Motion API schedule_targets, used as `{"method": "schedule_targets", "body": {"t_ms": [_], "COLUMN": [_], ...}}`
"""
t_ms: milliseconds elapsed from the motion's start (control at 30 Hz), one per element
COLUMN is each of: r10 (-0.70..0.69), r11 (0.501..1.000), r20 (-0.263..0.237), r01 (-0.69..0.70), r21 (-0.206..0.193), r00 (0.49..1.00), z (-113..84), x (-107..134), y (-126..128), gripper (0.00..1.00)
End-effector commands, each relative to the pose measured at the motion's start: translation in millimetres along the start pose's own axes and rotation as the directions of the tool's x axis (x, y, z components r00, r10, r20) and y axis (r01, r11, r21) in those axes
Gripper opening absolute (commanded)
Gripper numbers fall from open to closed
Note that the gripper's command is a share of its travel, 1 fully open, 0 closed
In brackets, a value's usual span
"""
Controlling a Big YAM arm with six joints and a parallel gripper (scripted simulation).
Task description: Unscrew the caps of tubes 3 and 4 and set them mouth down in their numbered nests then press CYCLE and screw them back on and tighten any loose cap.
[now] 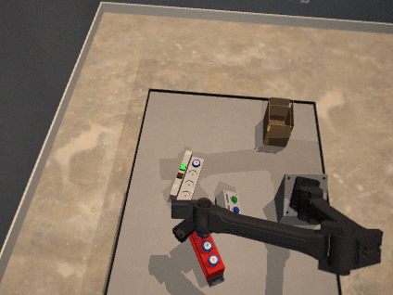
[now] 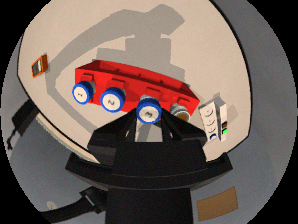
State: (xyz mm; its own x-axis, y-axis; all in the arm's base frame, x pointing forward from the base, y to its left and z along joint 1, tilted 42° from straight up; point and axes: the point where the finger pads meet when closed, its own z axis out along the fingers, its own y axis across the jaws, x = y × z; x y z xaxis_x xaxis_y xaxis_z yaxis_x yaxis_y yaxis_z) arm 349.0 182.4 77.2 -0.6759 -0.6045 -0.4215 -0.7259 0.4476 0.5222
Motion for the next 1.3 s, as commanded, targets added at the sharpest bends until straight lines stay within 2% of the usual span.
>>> {"method": "schedule_targets", "body": {"t_ms": [0,1067,1100,1267], "r10": [-0.01,-0.01,-0.01,-0.01], "r11": [1.0,1.0,1.0,1.0], "r20": [0.016,0.016,0.016,0.016], "r01": [0.01,0.01,0.01,0.01], "r21": [0.013,0.013,0.013,0.013], "r00": [1.0,1.0,1.0,1.0], "z": [-4.9,-4.9,-4.9,-4.9], "x": [-8.0,-8.4,-8.4,-8.4], "y": [-3.1,-2.2,-2.2,-2.2], "gripper": [0.0,0.0,0.49,0.49]}}
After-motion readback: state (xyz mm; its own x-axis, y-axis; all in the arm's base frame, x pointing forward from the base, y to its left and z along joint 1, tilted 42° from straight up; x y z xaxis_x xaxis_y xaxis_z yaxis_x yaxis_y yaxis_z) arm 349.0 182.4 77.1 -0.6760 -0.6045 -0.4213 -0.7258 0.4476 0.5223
